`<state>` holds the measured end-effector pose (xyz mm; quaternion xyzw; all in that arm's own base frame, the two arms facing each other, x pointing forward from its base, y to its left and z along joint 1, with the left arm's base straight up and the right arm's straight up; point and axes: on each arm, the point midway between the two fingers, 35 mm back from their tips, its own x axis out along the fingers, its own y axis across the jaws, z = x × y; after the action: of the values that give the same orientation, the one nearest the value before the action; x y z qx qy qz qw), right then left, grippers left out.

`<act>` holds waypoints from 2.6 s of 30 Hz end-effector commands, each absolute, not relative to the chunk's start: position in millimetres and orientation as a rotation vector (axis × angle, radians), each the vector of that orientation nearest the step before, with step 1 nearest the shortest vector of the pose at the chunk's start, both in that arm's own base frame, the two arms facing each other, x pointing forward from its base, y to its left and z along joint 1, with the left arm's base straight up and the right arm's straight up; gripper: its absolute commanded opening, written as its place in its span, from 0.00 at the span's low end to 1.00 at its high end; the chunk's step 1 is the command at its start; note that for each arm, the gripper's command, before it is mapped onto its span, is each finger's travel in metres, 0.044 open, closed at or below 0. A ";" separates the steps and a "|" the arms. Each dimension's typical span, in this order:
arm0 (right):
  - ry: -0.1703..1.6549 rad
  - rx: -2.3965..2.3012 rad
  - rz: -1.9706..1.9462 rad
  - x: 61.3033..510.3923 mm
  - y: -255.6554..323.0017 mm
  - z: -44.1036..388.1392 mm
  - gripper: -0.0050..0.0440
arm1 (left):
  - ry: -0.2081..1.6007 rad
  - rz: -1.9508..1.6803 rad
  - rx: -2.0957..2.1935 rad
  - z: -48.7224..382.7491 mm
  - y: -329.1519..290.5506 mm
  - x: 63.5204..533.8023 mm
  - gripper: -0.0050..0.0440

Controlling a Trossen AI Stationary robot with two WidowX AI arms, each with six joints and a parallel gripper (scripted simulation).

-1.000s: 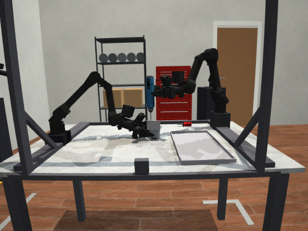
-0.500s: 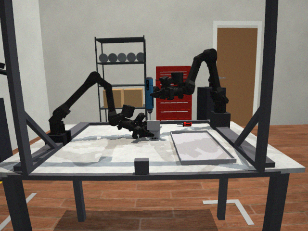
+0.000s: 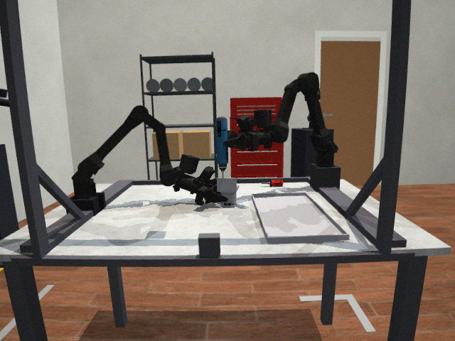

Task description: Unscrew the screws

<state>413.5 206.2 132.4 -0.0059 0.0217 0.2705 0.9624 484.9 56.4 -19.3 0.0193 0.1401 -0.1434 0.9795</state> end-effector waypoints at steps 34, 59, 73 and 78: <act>-0.007 -0.003 0.542 418.3 202.9 138.4 0.43 | 0.251 -0.288 0.052 -5.4 57.5 489.8 0.60; 0.000 -0.005 0.543 413.9 204.4 116.8 0.43 | 0.251 -0.288 0.052 -5.4 57.5 489.8 0.60; 0.033 -0.008 0.543 417.5 200.0 117.8 0.43 | 0.251 -0.288 0.052 -5.4 57.5 489.8 0.60; 0.028 -0.016 0.543 417.6 199.2 125.3 0.43 | 0.251 -0.288 0.052 -5.4 57.5 489.8 0.60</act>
<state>415.3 202.9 118.4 -0.0025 0.0151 0.2712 0.9624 484.9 56.4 -19.3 0.0193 0.1401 -0.1434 0.9795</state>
